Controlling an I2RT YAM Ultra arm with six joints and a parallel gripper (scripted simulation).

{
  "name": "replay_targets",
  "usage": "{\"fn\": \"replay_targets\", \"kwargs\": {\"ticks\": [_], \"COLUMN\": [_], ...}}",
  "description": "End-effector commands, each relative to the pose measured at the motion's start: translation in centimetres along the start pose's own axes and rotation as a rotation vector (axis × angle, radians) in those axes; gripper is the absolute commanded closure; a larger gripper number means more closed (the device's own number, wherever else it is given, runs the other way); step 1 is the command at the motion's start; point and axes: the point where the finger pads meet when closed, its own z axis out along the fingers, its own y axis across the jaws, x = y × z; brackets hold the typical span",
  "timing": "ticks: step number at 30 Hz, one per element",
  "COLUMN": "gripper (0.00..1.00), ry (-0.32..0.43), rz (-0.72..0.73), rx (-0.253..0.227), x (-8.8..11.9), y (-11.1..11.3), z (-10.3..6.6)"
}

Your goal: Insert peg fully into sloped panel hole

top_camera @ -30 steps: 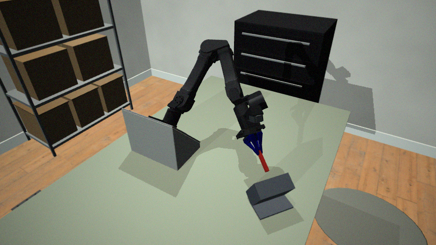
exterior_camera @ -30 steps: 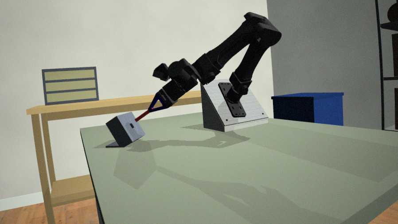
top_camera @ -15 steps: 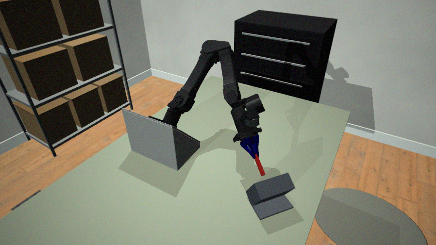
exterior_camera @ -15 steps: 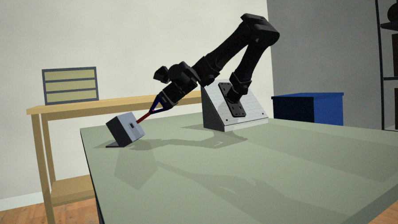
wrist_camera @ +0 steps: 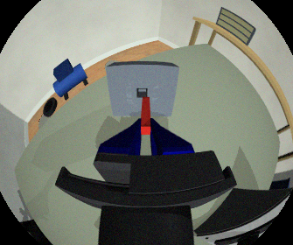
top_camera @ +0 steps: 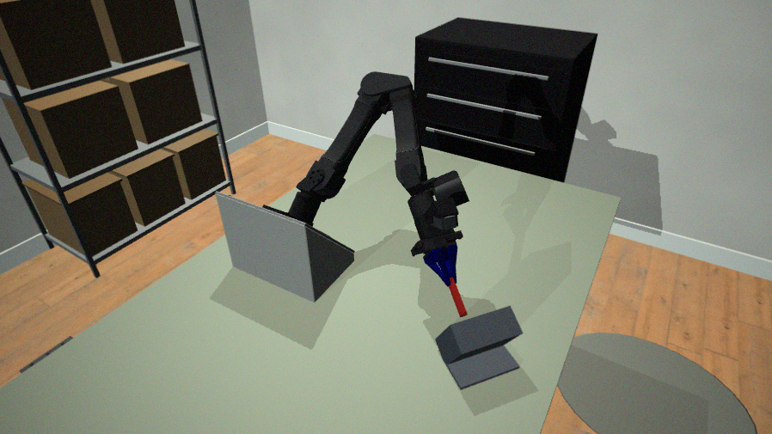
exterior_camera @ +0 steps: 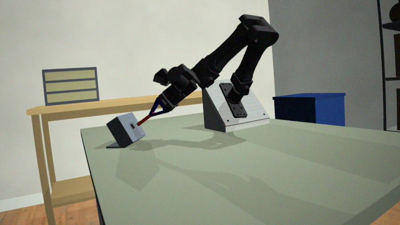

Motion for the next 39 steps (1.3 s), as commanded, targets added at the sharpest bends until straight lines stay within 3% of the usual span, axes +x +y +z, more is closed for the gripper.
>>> {"fn": "replay_targets", "kwargs": {"ticks": [1, 14, 39], "gripper": [1.00, 1.00, 1.00], "ry": [-0.056, -0.056, -0.056], "rz": [0.028, 0.028, 0.029], "rx": [-0.017, -0.017, -0.017], "x": [-2.4, -3.0, -2.9], "y": [0.9, 1.7, 1.6], "z": [-0.8, -1.4, 0.4]}}
